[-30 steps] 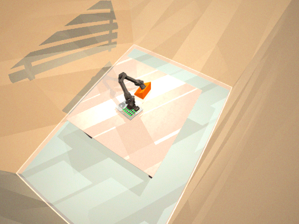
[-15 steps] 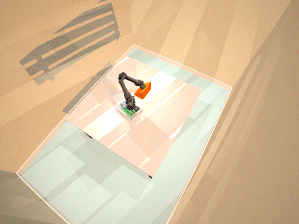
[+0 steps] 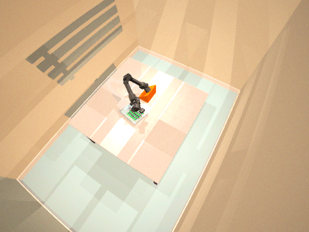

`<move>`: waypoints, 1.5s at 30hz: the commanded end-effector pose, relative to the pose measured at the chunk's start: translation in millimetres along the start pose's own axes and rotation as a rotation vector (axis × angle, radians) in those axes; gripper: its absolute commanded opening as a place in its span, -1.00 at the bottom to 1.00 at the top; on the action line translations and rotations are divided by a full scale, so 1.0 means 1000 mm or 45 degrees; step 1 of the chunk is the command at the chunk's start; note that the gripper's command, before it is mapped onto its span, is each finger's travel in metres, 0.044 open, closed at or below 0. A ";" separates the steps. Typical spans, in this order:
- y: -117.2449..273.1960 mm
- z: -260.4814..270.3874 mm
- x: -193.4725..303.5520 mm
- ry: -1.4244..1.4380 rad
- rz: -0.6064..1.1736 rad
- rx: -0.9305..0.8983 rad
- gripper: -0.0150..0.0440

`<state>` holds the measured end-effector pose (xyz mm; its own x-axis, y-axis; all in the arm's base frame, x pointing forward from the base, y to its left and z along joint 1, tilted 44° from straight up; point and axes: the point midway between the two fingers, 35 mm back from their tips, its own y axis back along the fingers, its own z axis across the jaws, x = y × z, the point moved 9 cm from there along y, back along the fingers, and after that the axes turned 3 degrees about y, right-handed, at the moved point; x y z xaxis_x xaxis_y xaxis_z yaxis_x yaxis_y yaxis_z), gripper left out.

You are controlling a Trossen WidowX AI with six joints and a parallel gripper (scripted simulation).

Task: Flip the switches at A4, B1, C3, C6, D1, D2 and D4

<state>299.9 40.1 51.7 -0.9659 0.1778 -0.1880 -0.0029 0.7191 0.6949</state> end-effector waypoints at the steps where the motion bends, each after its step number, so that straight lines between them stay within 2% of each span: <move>1: 0.027 -0.002 -0.002 -0.025 -0.036 -0.020 -0.49; 5: 0.027 -0.011 0.000 -0.024 -0.035 -0.020 -0.49; 10: 0.025 -0.066 0.018 -0.021 -0.034 -0.016 -0.49; 12: 0.024 -0.073 0.022 -0.021 -0.034 -0.015 -0.49; 15: 0.022 -0.073 0.022 -0.021 -0.036 -0.015 -0.49; 20: -0.011 -0.072 0.024 -0.022 -0.068 -0.011 -0.49; 45: -0.035 -0.072 0.024 -0.022 -0.068 -0.010 -0.49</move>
<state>258.7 -28.8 74.7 -0.9577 0.1551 -0.2424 -0.0588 0.7192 0.6923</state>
